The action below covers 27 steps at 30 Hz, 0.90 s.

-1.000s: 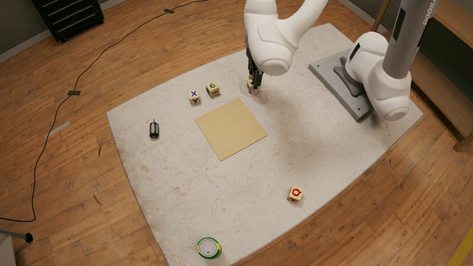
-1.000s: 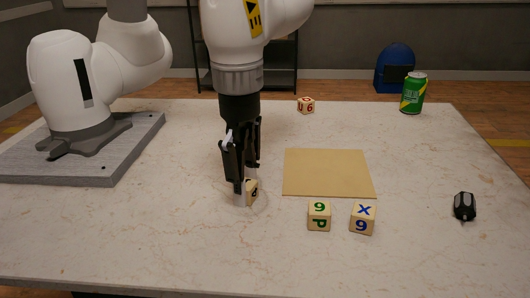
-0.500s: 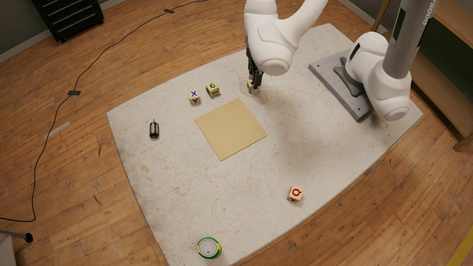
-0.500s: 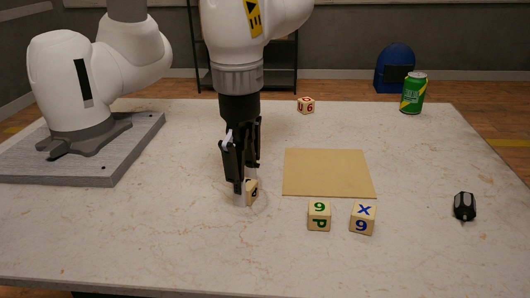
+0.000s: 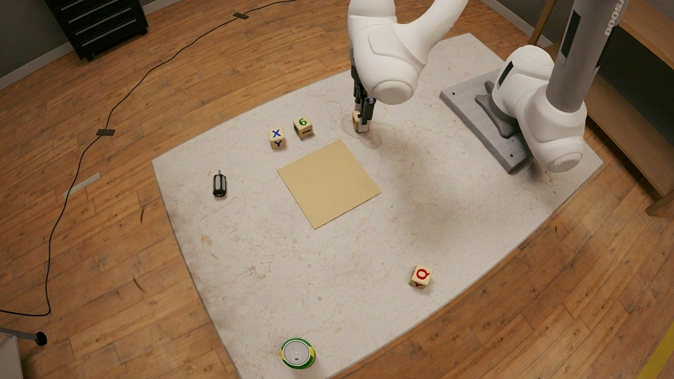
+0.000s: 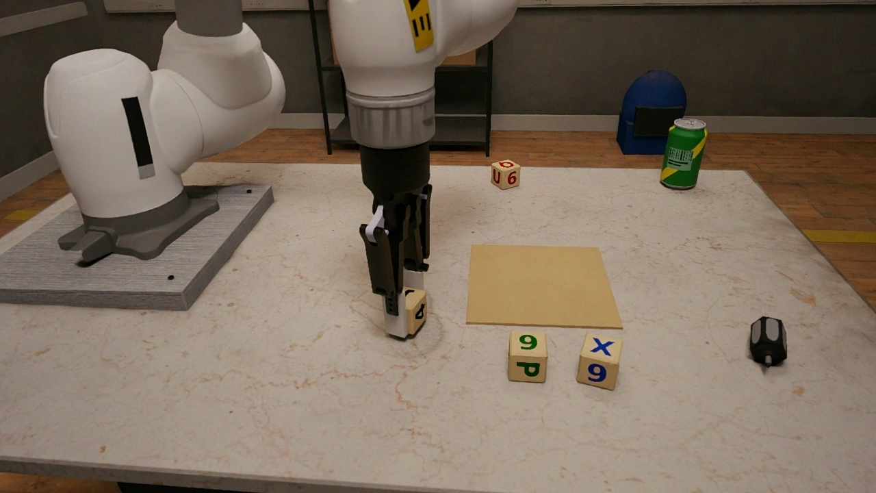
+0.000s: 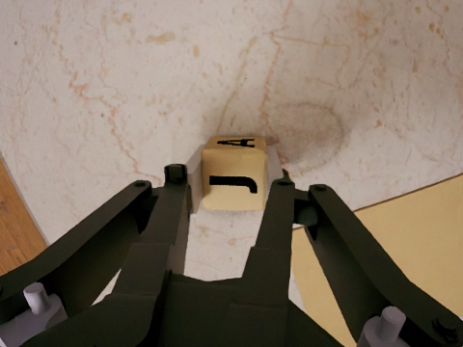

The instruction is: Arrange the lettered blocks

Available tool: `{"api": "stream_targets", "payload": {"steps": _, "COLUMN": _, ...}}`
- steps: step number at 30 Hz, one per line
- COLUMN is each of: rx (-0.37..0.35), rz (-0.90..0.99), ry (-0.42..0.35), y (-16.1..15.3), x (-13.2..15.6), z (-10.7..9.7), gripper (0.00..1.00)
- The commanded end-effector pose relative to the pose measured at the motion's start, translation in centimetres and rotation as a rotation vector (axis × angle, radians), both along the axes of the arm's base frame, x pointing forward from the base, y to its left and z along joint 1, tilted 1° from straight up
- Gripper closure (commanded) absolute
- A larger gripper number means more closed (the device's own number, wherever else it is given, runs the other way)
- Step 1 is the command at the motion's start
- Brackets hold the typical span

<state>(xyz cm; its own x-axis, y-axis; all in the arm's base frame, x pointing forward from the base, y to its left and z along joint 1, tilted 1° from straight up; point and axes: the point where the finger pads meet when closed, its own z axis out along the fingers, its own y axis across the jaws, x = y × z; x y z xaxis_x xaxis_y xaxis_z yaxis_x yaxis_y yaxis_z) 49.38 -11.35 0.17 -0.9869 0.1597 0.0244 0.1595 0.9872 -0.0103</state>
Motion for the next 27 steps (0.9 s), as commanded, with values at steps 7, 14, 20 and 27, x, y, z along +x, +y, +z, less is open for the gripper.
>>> {"api": "stream_targets", "payload": {"steps": 7, "rx": 0.000, "rz": 0.000, "ry": -0.001, "y": 0.0, "x": 0.2, "z": 4.5, "gripper": 0.69}}
{"api": "stream_targets", "payload": {"steps": 14, "rx": 0.000, "rz": 0.000, "ry": -0.001, "y": 0.0, "x": 0.3, "z": 8.6, "gripper": 0.69}}
{"api": "stream_targets", "payload": {"steps": 20, "rx": 0.000, "rz": 0.000, "ry": -0.001, "y": 0.1, "x": 0.3, "z": 9.1, "gripper": 0.69}}
{"api": "stream_targets", "payload": {"steps": 27, "rx": 0.000, "rz": 0.001, "ry": -0.001, "y": 0.1, "x": 0.3, "z": 9.1, "gripper": 0.69}}
